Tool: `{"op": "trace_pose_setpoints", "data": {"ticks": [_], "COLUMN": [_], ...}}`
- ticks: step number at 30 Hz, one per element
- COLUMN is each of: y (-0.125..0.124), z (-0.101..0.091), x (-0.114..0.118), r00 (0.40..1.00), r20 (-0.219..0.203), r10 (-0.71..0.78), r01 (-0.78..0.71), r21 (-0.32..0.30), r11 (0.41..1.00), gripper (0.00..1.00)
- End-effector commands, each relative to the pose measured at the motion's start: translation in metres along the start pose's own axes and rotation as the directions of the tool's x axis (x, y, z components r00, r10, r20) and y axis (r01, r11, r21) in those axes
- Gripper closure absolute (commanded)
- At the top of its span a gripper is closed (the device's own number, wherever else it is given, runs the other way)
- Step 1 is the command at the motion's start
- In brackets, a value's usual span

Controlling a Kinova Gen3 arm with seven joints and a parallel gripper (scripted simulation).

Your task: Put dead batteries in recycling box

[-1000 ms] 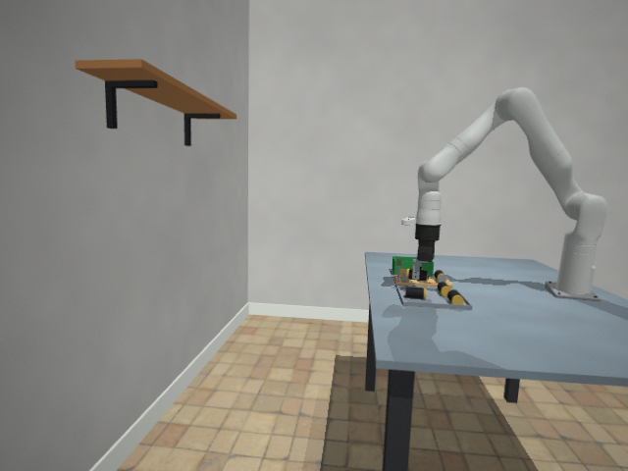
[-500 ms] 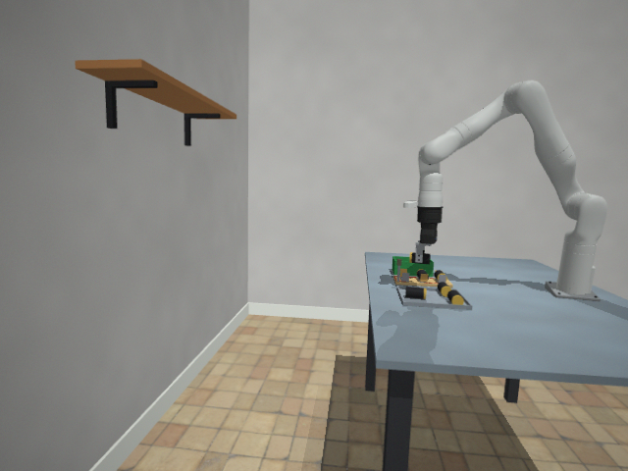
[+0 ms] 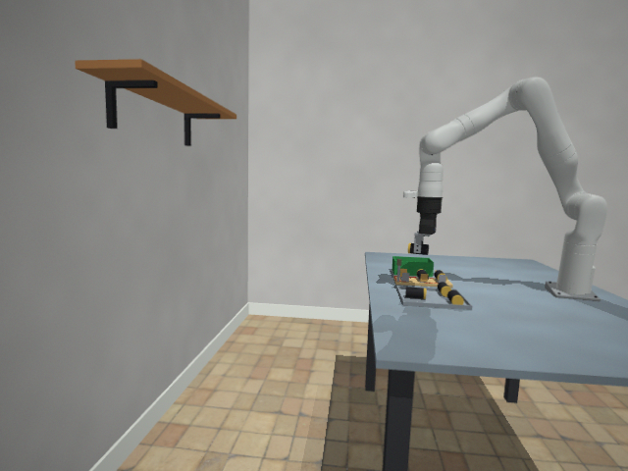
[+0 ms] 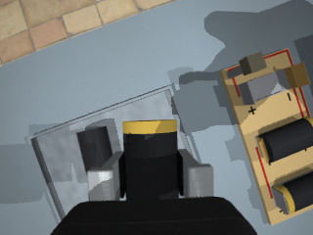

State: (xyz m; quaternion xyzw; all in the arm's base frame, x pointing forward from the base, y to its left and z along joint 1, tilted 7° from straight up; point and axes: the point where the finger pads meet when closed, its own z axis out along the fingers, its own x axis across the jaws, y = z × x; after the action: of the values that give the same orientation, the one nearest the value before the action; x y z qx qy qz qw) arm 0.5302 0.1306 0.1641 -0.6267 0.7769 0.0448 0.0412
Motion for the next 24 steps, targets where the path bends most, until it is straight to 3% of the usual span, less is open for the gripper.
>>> {"op": "trace_pose_setpoints", "data": {"ticks": [1,24], "y": [-0.0005,-0.0006], "z": [-0.0013,-0.0013], "x": [-0.0002,-0.0002], "r00": [1.000,0.999], "r20": [0.001,0.001], "r10": [0.000,-0.053], "r01": [0.000,0.053], "r21": [0.002,0.002], "r11": [1.000,0.999], "gripper": [0.43,0.43]}}
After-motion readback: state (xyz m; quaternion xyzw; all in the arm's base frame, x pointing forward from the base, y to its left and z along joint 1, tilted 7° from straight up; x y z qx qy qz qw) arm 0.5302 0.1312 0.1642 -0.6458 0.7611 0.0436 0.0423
